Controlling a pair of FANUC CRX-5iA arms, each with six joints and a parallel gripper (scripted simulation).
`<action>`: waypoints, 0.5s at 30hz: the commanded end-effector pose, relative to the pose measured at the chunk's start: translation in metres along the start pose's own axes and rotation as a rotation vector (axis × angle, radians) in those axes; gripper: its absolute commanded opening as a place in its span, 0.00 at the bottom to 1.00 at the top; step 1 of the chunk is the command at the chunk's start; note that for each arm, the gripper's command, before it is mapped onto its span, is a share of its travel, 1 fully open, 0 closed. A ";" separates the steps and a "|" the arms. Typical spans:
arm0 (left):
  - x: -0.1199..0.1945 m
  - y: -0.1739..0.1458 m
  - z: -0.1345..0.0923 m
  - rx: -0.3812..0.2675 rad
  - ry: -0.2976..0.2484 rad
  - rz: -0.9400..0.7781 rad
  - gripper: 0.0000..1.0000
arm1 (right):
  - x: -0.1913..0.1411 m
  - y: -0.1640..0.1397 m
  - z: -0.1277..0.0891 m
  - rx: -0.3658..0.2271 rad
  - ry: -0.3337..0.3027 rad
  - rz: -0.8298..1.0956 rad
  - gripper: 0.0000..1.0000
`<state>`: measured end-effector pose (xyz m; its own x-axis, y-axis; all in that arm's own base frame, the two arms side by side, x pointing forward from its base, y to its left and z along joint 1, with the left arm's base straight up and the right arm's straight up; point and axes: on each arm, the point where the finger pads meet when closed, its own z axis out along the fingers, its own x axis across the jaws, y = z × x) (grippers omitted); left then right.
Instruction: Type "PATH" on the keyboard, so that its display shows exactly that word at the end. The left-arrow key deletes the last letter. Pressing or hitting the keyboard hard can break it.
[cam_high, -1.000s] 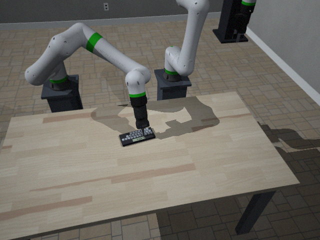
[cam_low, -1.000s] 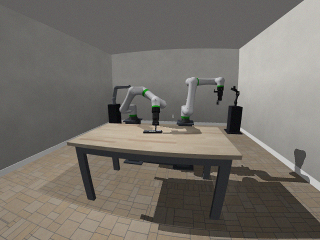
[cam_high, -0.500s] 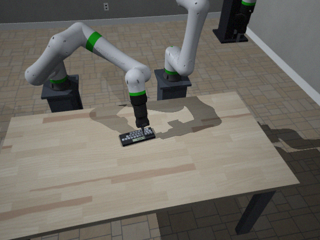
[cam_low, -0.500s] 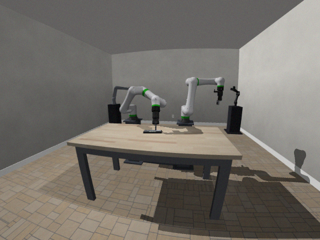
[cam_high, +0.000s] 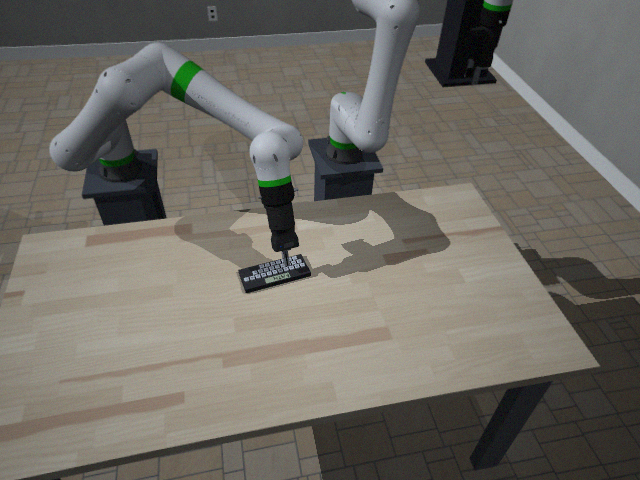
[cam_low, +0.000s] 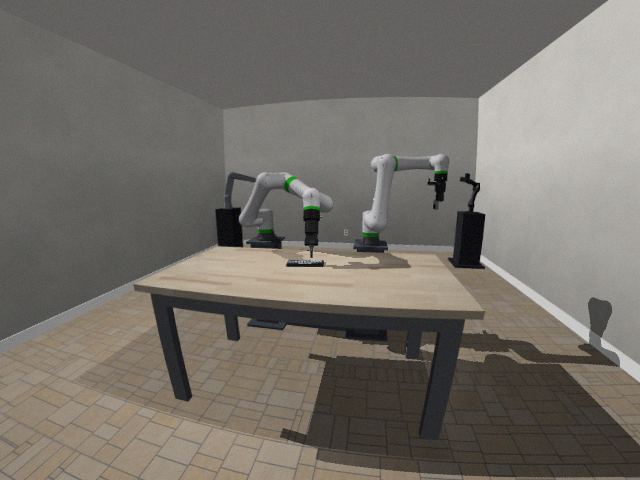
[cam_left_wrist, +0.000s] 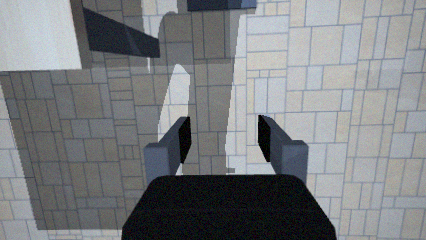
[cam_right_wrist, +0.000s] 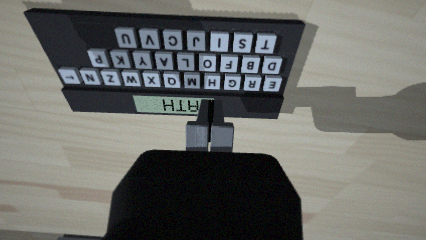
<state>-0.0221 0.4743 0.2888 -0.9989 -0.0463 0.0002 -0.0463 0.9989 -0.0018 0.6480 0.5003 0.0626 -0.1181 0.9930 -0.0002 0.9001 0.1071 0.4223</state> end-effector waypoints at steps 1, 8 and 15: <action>0.000 0.000 -0.001 -0.002 0.000 0.000 1.00 | 0.000 0.003 -0.005 -0.003 0.001 0.000 0.00; 0.000 0.000 -0.001 -0.002 0.000 0.000 1.00 | 0.000 0.004 -0.006 -0.003 0.001 0.000 0.00; 0.000 0.000 -0.001 -0.002 0.000 0.000 1.00 | 0.000 0.004 -0.006 -0.003 0.001 0.000 0.00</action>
<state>-0.0221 0.4743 0.2888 -0.9989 -0.0463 0.0002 -0.0463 0.9989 -0.0018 0.6480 0.5003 0.0676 -0.1181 0.9930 -0.0003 0.9002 0.1072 0.4222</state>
